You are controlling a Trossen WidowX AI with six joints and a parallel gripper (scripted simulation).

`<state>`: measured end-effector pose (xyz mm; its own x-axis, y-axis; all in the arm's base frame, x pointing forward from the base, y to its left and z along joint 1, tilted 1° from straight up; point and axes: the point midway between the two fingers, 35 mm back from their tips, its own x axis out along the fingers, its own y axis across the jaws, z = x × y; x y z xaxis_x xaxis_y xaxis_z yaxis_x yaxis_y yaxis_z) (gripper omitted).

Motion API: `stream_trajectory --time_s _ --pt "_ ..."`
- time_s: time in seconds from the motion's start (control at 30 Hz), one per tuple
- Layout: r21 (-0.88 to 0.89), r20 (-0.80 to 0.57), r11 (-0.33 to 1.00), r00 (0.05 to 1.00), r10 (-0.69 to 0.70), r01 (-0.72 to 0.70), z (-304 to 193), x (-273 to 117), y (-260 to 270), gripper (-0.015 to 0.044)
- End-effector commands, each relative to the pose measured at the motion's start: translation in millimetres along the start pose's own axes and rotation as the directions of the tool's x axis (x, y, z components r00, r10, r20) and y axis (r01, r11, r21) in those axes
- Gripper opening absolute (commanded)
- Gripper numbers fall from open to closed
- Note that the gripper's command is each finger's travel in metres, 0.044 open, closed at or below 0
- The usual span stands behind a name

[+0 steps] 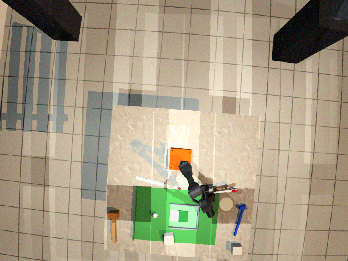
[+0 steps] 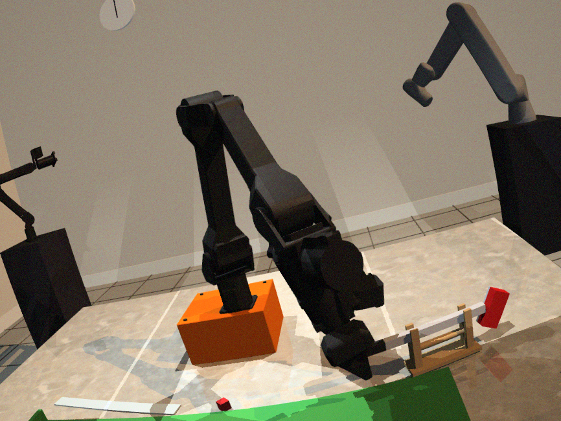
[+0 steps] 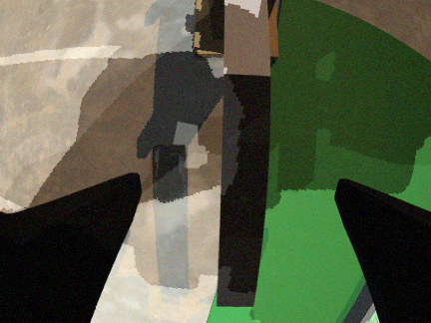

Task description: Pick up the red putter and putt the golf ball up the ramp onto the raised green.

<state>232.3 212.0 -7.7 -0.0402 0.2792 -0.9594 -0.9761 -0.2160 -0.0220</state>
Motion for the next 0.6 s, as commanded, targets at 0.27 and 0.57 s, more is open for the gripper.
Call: stream_trajectory --time_s 0.27,0.57 --pt "0.0 -0.001 1.0 1.0 0.003 -0.003 -3.0 9.5 0.8 0.0387" --pt "0.0 -0.001 1.0 1.0 0.003 -0.003 -3.0 9.5 0.8 0.0151"
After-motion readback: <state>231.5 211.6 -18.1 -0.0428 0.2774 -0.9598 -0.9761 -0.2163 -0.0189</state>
